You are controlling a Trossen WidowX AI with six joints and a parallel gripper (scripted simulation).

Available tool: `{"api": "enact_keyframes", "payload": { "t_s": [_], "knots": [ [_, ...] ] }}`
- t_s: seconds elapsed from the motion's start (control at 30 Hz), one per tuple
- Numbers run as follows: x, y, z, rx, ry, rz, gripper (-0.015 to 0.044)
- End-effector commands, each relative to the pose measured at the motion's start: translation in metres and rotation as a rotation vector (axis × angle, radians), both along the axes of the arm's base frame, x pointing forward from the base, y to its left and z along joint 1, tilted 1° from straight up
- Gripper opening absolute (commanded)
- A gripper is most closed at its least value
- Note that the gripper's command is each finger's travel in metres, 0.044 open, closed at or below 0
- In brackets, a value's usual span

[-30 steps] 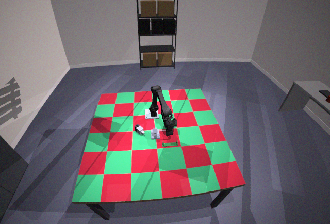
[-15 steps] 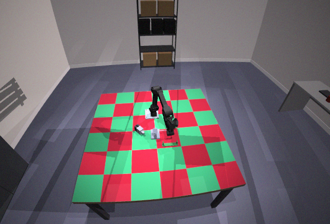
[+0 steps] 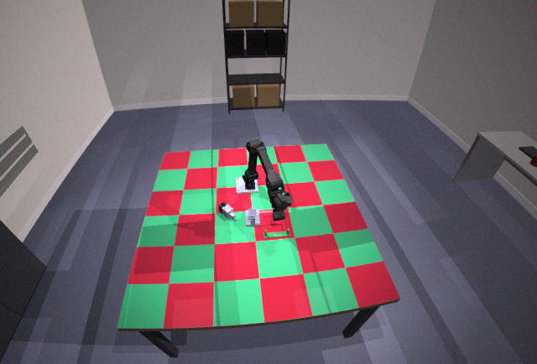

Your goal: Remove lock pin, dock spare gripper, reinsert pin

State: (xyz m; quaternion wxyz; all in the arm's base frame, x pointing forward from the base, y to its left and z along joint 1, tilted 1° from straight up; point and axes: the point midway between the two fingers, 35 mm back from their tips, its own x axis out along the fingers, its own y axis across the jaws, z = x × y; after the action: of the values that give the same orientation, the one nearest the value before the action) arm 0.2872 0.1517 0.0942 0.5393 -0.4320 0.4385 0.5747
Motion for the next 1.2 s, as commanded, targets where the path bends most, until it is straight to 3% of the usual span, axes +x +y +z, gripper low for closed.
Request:
{"api": "enact_keyframes", "payload": {
  "t_s": [0.0,1.17],
  "knots": [
    [0.002,0.004,0.004,0.008,-0.002,-0.005,0.0000],
    [0.002,0.023,0.009,0.001,0.030,-0.006,0.0000]
  ]
}}
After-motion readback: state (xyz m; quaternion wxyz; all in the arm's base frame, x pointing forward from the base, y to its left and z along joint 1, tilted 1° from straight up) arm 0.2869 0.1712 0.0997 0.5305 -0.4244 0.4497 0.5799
